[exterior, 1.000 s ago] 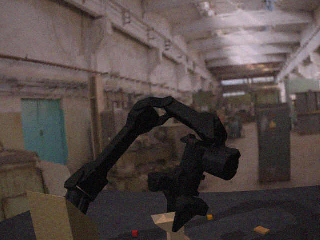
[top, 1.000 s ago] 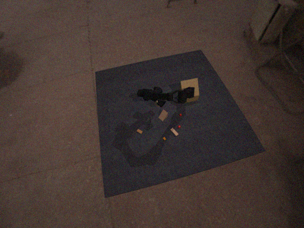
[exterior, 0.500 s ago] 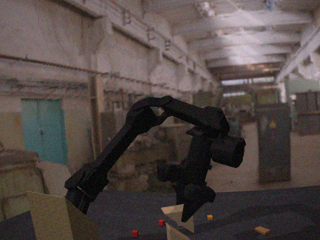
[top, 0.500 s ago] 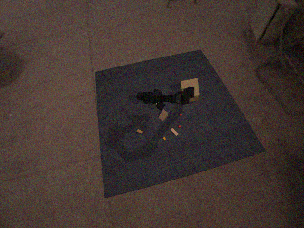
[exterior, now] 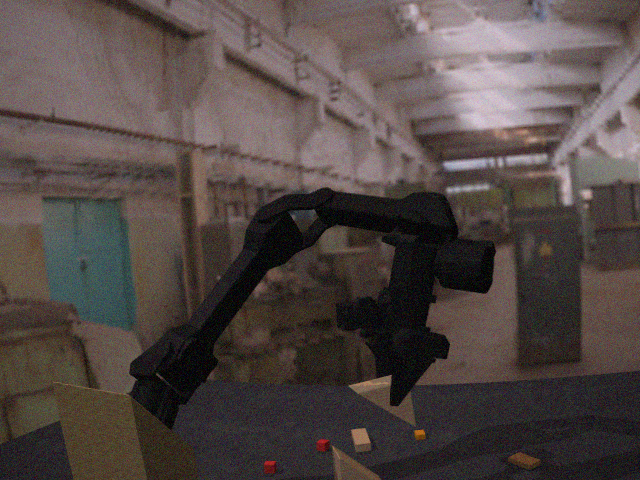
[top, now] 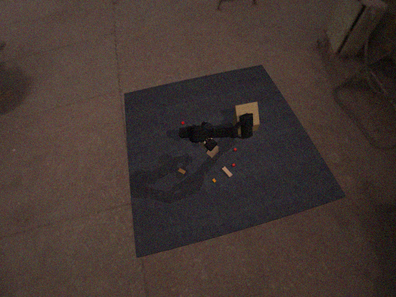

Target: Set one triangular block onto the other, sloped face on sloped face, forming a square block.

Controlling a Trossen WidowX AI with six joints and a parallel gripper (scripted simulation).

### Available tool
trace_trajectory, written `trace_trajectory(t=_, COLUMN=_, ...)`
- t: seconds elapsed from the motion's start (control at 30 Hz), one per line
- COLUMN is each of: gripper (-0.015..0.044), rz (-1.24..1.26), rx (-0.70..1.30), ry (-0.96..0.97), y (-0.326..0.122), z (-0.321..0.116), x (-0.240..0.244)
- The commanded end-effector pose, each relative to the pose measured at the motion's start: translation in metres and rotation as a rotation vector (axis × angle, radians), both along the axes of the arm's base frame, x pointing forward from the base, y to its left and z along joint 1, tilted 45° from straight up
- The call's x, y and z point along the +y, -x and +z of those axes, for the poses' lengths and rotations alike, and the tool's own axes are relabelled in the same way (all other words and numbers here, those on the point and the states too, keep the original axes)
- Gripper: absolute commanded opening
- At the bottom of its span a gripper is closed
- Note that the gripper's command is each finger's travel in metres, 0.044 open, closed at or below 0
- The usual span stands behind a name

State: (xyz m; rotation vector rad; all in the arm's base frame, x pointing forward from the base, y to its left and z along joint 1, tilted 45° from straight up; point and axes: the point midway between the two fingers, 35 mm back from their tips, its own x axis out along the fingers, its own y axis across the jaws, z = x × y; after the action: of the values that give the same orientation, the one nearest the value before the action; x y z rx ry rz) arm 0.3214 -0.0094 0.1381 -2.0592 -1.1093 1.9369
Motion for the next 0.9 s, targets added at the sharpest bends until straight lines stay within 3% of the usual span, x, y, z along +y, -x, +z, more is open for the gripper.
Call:
trace_trajectory(t=0.0, gripper=0.0000, rz=-0.016, rx=-0.028, ry=0.002, y=-0.002, z=0.020, x=0.006)
trace_trajectory(t=0.3, gripper=0.0000, rz=-0.033, rx=-0.052, ry=-0.002, y=-0.002, z=0.044, x=0.017)
trace_trajectory(t=0.87, gripper=0.0000, rz=0.074, rx=0.090, ry=-0.034, y=0.006, z=-0.018, x=0.059)
